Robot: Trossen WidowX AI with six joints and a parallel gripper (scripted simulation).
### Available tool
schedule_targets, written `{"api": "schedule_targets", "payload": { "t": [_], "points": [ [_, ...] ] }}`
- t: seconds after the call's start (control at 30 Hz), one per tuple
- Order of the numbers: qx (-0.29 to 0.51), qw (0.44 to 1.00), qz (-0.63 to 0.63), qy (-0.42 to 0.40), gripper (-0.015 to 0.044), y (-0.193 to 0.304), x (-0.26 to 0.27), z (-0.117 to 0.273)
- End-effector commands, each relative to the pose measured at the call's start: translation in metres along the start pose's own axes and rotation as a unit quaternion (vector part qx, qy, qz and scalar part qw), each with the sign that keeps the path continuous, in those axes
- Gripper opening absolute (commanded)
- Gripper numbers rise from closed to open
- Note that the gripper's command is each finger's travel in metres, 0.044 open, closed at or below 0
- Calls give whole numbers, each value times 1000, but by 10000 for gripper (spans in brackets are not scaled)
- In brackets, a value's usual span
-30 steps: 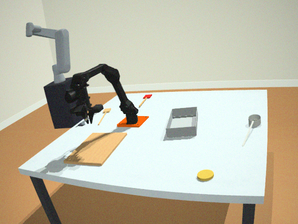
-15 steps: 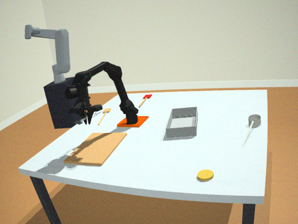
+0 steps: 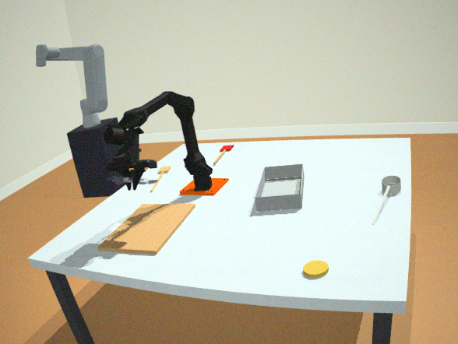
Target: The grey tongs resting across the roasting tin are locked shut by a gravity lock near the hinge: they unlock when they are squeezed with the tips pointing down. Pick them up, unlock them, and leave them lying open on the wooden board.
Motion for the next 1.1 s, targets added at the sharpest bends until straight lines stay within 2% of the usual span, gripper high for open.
{"api": "schedule_targets", "payload": {
  "t": [0.0,1.07],
  "points": [
    [-36,999,-5,-7,-150,2,-1,4],
    [-304,952,15,-37,-150,40,-3,25]
  ]
}}
Point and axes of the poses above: the point midway between the two fingers, 35 mm back from their tips, its own z axis back along the fingers, its own x axis across the jaws, y = z × x, the point moved 5 cm from there along z, back along the fingers, and after that the axes turned 5 degrees about -z, right-handed, at the moved point
